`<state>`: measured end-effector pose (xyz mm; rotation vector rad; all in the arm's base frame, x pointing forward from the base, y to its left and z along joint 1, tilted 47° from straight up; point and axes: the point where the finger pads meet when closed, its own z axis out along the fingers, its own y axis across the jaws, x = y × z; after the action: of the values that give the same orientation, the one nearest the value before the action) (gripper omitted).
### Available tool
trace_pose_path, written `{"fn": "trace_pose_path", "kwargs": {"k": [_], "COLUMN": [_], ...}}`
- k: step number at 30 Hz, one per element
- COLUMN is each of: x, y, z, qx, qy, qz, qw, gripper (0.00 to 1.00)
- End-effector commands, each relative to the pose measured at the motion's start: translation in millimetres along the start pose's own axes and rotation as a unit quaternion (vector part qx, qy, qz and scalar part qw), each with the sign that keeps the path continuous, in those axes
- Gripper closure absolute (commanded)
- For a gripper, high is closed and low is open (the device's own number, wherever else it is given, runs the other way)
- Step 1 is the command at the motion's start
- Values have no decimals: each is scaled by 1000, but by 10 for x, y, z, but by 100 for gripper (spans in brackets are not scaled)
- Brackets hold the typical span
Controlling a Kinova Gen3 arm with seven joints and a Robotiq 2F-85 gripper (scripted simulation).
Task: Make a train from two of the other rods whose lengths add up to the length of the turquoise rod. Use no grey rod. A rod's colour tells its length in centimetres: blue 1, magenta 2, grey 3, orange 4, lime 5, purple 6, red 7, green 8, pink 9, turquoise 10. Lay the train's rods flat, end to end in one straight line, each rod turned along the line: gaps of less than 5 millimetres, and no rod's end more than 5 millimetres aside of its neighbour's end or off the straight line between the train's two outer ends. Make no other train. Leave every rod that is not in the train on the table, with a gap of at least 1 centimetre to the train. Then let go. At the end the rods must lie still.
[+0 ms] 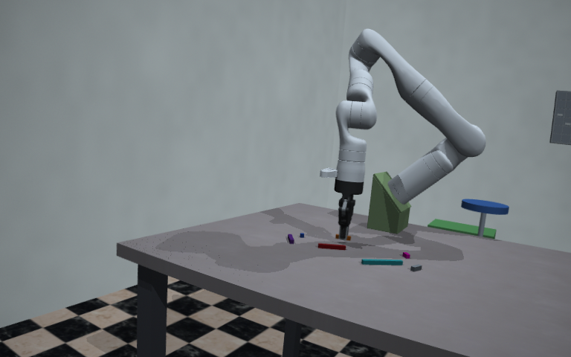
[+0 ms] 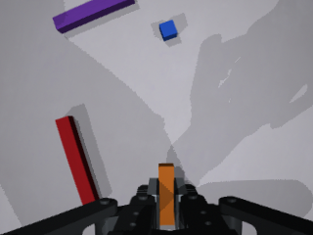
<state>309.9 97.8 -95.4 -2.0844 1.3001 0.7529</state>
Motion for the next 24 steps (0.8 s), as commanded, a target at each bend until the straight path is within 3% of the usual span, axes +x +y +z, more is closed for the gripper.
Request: {"fn": "trace_pose_path", "kwargs": {"k": [1,24], "x": [4,4], "y": [-3,-3], "z": [-6,19], "qx": [0,0], "qy": [1,1], "qz": [0,0], "qw": [1000,1000], "gripper": [95,95]}}
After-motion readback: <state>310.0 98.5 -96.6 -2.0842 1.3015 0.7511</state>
